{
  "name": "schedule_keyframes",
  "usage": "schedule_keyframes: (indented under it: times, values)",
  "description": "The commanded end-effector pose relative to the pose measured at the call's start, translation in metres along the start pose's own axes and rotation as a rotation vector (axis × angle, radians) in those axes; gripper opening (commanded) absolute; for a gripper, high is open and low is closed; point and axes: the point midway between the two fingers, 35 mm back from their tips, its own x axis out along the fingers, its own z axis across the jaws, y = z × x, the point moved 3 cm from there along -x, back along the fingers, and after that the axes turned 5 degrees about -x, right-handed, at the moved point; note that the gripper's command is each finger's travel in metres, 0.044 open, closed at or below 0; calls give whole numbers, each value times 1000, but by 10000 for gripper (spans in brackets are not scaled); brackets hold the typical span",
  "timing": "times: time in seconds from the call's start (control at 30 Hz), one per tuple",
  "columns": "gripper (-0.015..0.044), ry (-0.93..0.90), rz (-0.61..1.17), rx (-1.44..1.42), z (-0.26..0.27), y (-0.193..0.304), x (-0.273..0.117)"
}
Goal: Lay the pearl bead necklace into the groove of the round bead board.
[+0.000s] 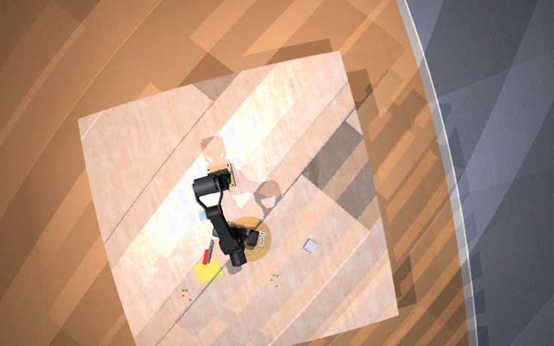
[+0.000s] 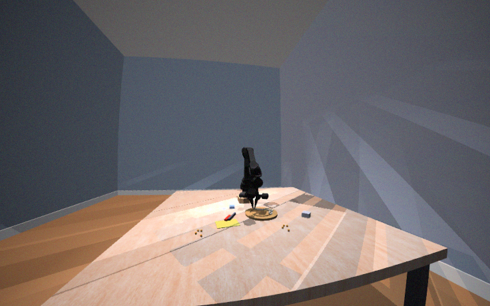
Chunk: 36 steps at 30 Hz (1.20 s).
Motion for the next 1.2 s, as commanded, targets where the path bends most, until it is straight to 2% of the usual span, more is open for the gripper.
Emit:
schedule_keyframes:
  times: [0.0,0.33,0.9,1.17]
  values:
    - [0,4,1,-4,-1,1,5]
    - [0,4,1,-4,-1,1,8]
    - [440,1,-15,1,0,-2,3]
    - [440,1,-15,1,0,-2,3]
